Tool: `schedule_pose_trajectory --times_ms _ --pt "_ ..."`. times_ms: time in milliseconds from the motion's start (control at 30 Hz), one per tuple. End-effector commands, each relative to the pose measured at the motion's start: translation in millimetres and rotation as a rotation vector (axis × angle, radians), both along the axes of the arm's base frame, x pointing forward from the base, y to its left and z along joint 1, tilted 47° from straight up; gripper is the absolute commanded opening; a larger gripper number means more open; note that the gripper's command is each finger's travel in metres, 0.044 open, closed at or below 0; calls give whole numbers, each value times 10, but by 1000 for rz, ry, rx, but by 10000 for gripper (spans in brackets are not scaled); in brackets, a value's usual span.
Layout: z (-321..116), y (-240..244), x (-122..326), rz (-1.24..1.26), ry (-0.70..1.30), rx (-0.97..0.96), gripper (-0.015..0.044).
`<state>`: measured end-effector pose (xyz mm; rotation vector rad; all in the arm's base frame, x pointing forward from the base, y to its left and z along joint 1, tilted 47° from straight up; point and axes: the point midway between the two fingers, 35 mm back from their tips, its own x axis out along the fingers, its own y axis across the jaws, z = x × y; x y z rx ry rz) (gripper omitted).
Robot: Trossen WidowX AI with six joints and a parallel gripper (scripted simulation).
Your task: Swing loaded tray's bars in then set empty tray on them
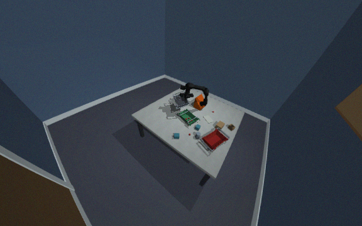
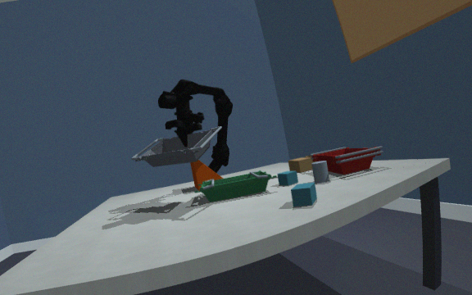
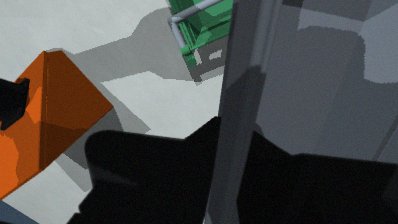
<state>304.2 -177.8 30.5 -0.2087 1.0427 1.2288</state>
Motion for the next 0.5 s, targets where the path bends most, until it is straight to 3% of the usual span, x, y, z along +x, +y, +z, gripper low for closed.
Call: schedule_pose_trajectory --times_ms 0,467 --pt "193 182 111 31 -60 2 0" --pt "647 906 306 155 -184 50 0"
